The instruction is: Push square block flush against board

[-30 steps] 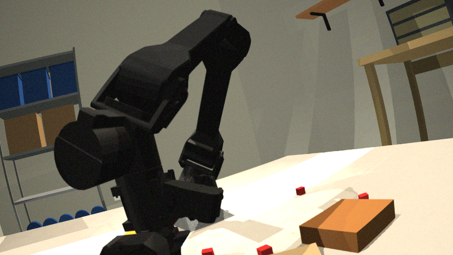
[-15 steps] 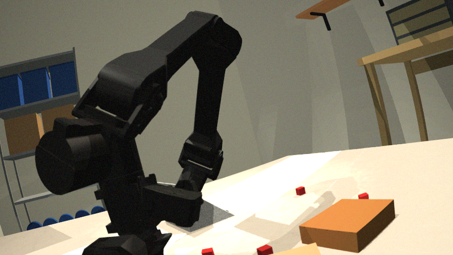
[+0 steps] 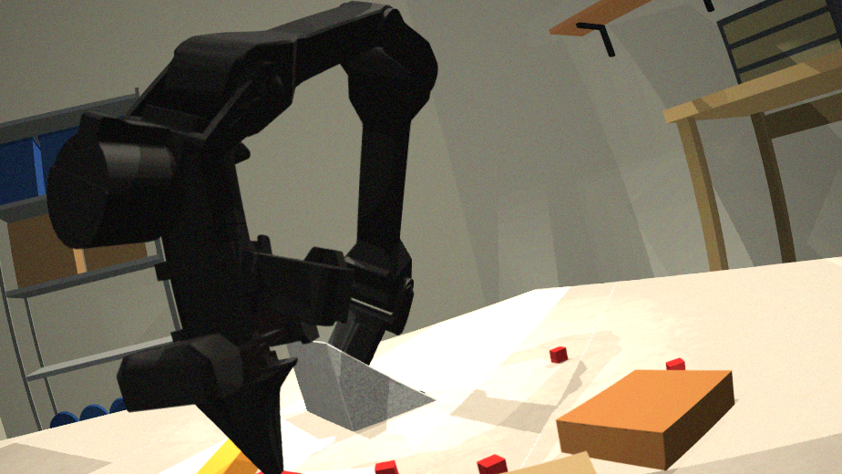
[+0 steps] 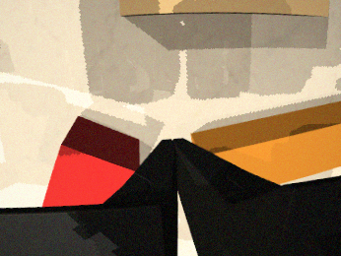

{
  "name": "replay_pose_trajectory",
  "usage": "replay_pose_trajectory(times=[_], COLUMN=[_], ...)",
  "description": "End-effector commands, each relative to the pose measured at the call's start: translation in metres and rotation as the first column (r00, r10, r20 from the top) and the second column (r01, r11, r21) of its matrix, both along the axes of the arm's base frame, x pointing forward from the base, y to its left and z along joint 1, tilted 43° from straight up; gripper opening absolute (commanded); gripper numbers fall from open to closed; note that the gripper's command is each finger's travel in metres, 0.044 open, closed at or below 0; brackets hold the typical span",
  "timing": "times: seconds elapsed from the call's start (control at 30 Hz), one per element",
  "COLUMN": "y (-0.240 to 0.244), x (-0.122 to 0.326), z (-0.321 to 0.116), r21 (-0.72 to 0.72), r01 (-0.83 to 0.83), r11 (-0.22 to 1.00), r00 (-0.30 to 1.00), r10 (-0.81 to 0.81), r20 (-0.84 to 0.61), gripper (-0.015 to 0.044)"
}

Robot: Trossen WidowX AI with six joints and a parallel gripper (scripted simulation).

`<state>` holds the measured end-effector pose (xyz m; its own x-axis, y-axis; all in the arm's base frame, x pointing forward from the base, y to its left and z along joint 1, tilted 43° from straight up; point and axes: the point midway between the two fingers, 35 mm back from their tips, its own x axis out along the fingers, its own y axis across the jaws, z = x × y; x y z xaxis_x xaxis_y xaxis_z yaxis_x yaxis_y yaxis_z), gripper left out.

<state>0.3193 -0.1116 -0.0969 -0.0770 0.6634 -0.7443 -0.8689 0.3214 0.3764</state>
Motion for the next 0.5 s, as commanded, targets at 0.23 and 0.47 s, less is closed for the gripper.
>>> replay_pose_trajectory(times=[0.23, 0.47], y=[0.025, 0.053], x=[0.009, 0.005], z=[0.005, -0.027], r21=[0.001, 0.003], r01=[-0.005, -0.005], r11=[1.0, 1.0], r00=[1.0, 1.0], r10=[0.005, 0.005], r20=[-0.013, -0.013], gripper=[0.0, 0.0])
